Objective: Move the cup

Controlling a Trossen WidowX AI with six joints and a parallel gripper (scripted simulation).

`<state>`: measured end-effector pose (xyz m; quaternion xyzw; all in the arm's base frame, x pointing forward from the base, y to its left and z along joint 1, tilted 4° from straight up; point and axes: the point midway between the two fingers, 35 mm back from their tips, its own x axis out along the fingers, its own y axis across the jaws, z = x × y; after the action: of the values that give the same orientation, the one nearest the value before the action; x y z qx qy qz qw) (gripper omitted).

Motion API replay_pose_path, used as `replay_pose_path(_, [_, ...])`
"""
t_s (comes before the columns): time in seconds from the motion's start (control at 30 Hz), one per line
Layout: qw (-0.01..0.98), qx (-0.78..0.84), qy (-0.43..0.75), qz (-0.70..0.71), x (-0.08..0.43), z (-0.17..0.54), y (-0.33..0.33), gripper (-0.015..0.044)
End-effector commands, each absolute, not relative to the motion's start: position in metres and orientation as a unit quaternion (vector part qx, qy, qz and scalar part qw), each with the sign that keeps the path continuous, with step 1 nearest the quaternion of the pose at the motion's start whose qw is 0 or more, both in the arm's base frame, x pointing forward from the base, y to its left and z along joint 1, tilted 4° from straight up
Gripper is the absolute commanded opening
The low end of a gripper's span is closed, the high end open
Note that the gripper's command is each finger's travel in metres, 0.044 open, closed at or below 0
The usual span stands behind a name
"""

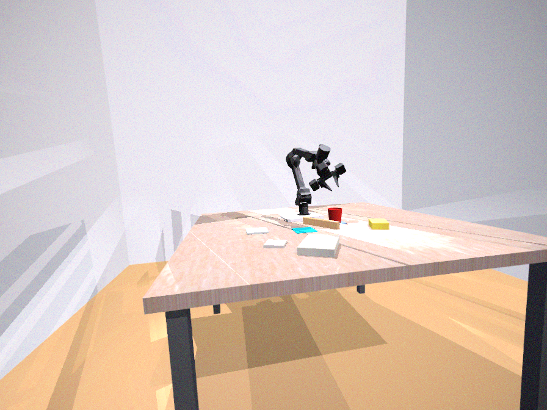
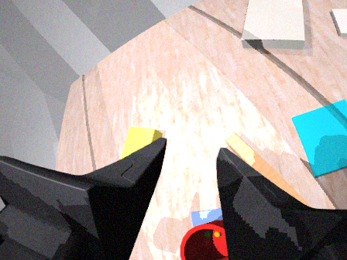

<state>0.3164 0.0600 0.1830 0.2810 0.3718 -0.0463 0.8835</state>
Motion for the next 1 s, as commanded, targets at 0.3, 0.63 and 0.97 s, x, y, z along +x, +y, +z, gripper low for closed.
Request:
replay_pose_path(0.3, [0.612, 0.336, 0.615, -0.366, 0.215, 0.111, 0.088, 0.0148])
replay_pose_path(0.63, [0.612, 0.336, 0.615, -0.367, 0.215, 0.110, 0.086, 0.0148])
replay_pose_path(0.97, [0.612, 0.336, 0.615, -0.366, 0.216, 0.096, 0.086, 0.0148])
